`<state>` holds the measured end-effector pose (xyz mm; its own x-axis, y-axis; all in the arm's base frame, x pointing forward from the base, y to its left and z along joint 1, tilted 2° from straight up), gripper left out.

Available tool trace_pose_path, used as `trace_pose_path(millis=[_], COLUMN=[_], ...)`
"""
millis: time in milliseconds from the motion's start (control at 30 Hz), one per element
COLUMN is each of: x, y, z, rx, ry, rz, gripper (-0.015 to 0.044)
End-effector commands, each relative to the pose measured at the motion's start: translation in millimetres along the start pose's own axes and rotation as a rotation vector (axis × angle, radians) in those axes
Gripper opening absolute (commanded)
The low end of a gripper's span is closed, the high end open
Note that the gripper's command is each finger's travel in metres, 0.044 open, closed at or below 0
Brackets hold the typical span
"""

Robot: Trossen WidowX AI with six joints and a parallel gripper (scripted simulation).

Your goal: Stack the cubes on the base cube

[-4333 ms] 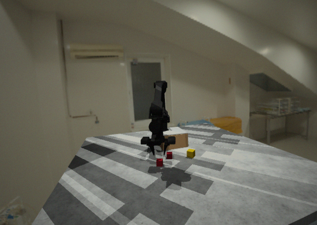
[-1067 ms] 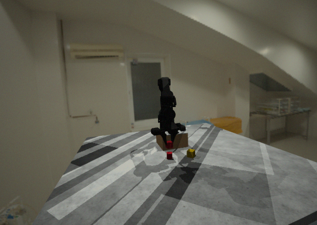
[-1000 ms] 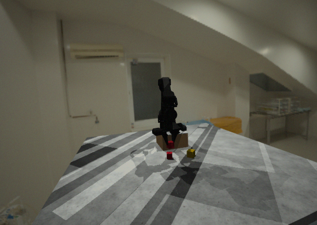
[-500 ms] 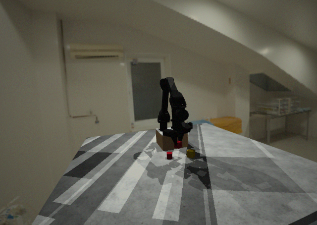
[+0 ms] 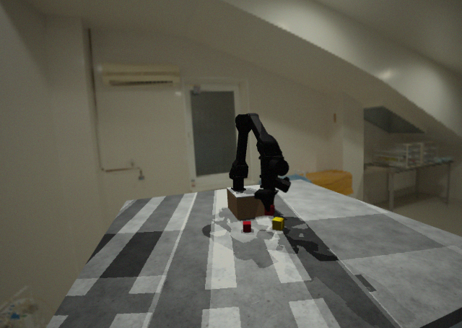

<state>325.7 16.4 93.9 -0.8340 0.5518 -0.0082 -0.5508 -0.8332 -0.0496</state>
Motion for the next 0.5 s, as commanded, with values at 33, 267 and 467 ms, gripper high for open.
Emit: trace_pose_path(millis=[33,267,467], x=[13,30,45], y=[-10,-23,-33], z=[-3,-7,-10], rx=[0.000,-0.001,-0.003], ry=[0.000,-0.001,-0.002], rz=[0.140,0.319,0.471], gripper=[0.0105,0.0105,0.0105])
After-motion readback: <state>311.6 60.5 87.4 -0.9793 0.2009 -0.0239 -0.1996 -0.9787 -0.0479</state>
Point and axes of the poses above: the point midway between the two fingers, 35 mm back from their tips, its own z axis back along the fingers, its own x axis across the jaws, y = z × x, the point moved 6 cm from there along z, back along the fingers, and after that the axes turned 8 degrees about z, right-handed, at the moved point
